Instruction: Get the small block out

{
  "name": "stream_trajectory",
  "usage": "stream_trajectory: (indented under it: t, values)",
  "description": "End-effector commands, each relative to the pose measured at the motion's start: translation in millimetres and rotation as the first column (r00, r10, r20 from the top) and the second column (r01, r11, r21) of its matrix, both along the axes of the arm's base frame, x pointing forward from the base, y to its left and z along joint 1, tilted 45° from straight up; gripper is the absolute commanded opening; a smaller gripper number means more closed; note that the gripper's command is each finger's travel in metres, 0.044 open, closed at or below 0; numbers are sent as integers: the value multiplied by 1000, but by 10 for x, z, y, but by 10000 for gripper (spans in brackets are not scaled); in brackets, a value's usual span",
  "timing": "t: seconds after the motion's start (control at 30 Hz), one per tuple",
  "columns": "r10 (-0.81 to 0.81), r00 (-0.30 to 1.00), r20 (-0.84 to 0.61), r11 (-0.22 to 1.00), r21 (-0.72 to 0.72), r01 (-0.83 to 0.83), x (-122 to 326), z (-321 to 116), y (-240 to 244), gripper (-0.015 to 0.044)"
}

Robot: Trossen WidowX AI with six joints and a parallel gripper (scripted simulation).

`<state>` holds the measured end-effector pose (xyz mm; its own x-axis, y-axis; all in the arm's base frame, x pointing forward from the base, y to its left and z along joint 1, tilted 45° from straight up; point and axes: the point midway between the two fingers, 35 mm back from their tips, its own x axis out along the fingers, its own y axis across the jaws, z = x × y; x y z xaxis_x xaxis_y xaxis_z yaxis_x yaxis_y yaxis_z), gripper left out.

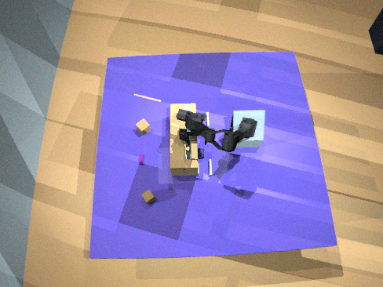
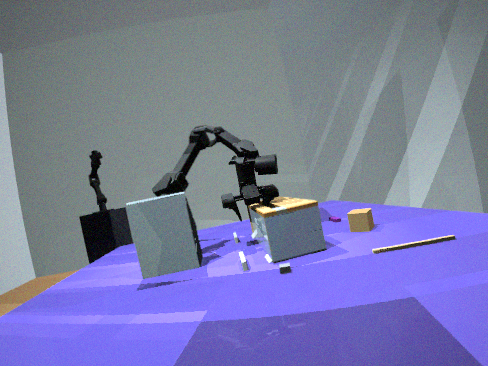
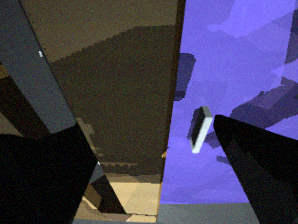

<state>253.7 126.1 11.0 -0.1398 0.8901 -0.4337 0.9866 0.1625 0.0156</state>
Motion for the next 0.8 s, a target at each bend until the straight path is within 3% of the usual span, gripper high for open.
stream_trajectory:
  t: [0.0,0.77]
  values:
    - [0,1000,0,1000,2,0,-5,-42,-39,400]
    - [0,1000,0,1000,3,0,-26,52,53,400]
